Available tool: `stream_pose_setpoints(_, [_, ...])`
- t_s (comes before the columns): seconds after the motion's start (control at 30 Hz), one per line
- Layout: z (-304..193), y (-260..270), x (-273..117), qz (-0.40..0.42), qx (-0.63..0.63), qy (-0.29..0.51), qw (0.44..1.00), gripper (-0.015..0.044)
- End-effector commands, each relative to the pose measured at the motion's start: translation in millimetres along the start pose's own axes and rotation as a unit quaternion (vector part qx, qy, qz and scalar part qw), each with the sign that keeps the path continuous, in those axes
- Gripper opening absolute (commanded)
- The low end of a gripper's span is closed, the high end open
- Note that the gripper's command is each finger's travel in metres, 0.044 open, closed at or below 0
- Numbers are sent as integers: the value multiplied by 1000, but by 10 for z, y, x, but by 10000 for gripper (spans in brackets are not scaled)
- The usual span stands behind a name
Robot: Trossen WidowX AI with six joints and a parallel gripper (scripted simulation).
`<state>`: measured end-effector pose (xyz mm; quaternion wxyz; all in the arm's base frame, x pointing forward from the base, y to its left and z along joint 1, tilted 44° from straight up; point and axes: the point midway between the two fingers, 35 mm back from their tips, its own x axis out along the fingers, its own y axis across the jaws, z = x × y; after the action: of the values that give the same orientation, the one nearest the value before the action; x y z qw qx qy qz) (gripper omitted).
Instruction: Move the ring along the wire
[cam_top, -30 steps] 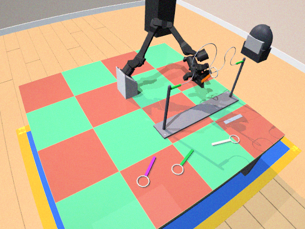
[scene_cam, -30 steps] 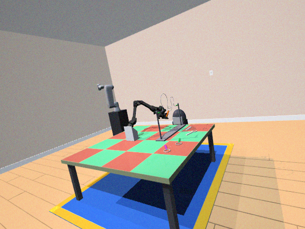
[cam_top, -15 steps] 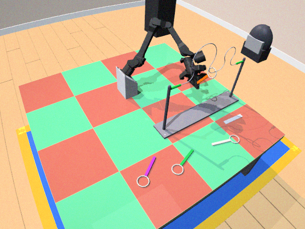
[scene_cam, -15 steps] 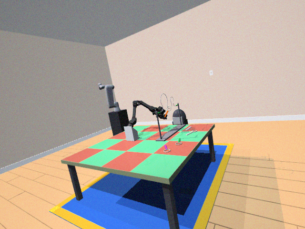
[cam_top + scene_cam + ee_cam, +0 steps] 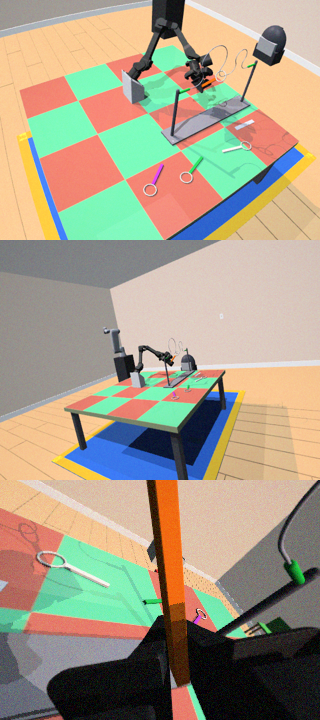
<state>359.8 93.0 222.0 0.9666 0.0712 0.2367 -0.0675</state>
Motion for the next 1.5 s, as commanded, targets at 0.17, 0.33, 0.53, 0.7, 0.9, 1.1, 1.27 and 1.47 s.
stream_pose_setpoints(0.17, [23,-324,23,-53,-94,-13,994,-150])
stream_pose_setpoints(0.33, [66,-507,23,-83,-148,-20,985,-150])
stream_pose_setpoints(0.53, [145,-718,6,-119,-212,-28,970,-150])
stream_pose_setpoints(0.7, [231,-883,-20,-148,-265,-34,952,-150])
stream_pose_setpoints(0.9, [357,-1064,-66,-182,-327,-42,926,-150])
stream_pose_setpoints(1.1, [503,-1223,-126,-214,-386,-49,896,-150])
stream_pose_setpoints(1.27, [636,-1334,-185,-240,-433,-55,867,-150])
stream_pose_setpoints(1.47, [802,-1439,-263,-268,-484,-61,831,-150])
